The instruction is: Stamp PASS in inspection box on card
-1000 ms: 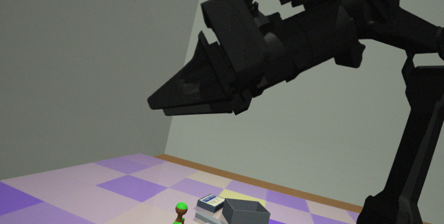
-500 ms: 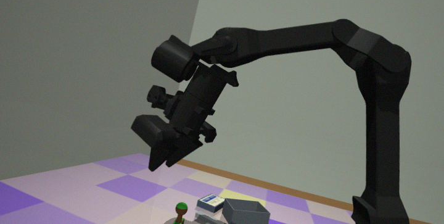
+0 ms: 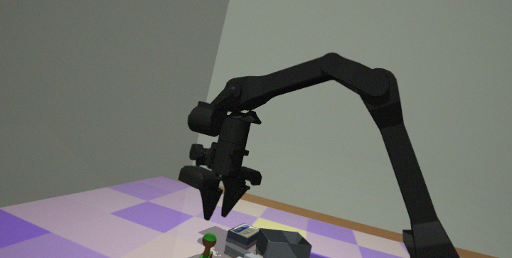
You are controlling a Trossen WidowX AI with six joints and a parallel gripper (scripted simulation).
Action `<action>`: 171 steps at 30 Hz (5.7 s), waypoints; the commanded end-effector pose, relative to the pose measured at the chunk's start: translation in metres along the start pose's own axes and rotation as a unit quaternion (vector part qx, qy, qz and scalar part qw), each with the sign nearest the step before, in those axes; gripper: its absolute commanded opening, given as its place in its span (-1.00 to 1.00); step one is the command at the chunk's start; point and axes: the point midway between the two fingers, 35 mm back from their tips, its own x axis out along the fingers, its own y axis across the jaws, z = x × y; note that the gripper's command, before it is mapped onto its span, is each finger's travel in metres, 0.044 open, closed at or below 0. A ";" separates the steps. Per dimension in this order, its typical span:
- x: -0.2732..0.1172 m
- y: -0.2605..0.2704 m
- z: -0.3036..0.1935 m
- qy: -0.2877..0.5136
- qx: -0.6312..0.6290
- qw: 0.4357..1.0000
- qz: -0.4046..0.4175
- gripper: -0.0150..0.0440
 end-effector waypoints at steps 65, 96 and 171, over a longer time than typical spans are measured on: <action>0.075 0.000 0.002 0.006 -0.001 1.000 0.002 0.03; 0.066 0.000 0.003 0.006 -0.001 1.000 0.002 -0.49; 0.029 0.000 0.004 0.007 -0.001 1.000 -0.001 -0.49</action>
